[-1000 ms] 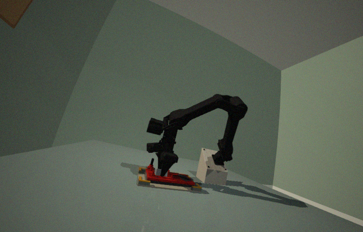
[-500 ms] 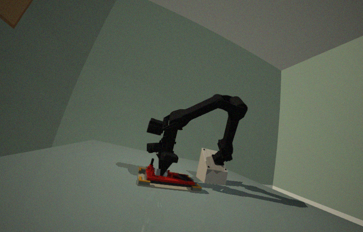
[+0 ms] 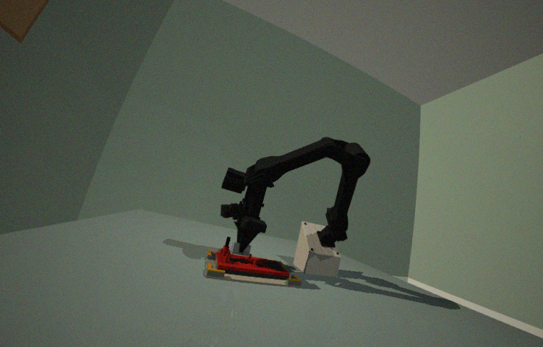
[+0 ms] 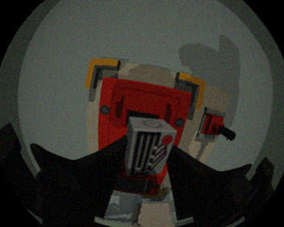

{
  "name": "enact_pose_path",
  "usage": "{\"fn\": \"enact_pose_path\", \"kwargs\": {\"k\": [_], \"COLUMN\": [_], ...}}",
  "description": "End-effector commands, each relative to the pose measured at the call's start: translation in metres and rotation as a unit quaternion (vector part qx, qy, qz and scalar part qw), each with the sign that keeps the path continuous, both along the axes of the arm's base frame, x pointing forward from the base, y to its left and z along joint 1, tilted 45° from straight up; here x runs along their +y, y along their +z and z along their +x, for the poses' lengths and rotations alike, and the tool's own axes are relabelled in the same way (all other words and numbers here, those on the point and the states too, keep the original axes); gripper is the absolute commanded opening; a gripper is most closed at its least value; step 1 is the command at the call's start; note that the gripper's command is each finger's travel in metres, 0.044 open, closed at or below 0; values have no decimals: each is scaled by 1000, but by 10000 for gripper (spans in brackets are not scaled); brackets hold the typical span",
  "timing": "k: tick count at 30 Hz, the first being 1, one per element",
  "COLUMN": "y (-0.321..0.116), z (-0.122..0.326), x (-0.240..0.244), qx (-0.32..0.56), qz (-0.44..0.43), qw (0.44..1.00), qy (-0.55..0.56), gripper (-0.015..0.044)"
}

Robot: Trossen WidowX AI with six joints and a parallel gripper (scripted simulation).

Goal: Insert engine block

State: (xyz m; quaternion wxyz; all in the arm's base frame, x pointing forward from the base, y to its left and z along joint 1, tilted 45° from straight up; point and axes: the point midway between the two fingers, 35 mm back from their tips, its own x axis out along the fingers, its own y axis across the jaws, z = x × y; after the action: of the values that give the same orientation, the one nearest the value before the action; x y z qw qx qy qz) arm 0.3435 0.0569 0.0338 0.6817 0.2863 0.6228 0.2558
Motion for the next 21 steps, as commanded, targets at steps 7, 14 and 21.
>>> {"fn": "enact_pose_path", "kwargs": {"k": [7,14,21], "y": [24,39,55], "z": [3,0,-5], "x": [-23,-38,-51], "qx": [-3,3,9], "qz": [-6,-7,-6], "qw": [1000,1000,1000], "qy": [3,6,10], "gripper": [0,0,0]}}
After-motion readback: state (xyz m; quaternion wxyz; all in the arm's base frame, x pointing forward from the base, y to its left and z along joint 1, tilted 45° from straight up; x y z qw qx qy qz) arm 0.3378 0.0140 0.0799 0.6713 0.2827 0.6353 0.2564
